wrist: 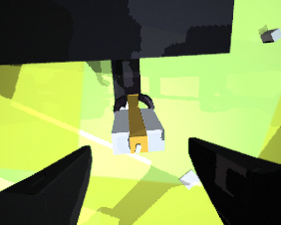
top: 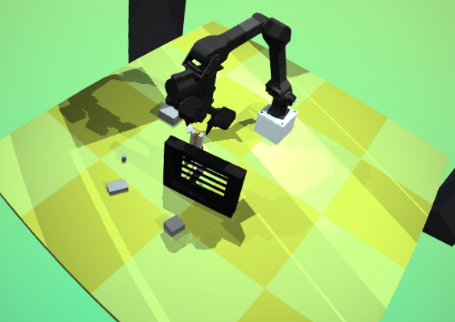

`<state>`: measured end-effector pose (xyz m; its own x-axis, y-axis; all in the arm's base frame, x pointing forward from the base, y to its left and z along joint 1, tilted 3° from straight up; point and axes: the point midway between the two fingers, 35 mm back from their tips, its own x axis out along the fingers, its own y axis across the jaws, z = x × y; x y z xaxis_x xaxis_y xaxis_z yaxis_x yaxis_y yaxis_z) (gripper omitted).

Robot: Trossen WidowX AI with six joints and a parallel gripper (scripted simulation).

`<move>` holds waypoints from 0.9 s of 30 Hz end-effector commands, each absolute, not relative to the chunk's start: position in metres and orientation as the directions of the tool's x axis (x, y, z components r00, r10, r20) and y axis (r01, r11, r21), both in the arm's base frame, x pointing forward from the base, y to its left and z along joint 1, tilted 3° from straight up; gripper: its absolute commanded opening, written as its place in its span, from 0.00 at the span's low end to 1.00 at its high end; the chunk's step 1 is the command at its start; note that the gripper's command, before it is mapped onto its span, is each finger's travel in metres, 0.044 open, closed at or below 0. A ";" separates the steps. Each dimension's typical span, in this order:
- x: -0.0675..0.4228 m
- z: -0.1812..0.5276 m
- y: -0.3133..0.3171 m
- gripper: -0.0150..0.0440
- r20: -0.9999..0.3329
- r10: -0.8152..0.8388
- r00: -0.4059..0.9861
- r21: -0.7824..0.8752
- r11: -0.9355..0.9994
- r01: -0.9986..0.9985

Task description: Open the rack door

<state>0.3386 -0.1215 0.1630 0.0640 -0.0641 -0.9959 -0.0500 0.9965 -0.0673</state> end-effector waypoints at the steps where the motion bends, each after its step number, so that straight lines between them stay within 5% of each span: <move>1: 0.339 0.153 -0.123 0.74 -0.997 -0.064 0.053 -0.067 0.996 -0.056; 27: 0.340 0.111 -0.125 0.74 -0.997 -0.064 0.053 -0.067 0.996 -0.056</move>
<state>0.3412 -0.1244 0.1184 0.0616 -0.0637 -0.9961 -0.0501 0.9965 -0.0668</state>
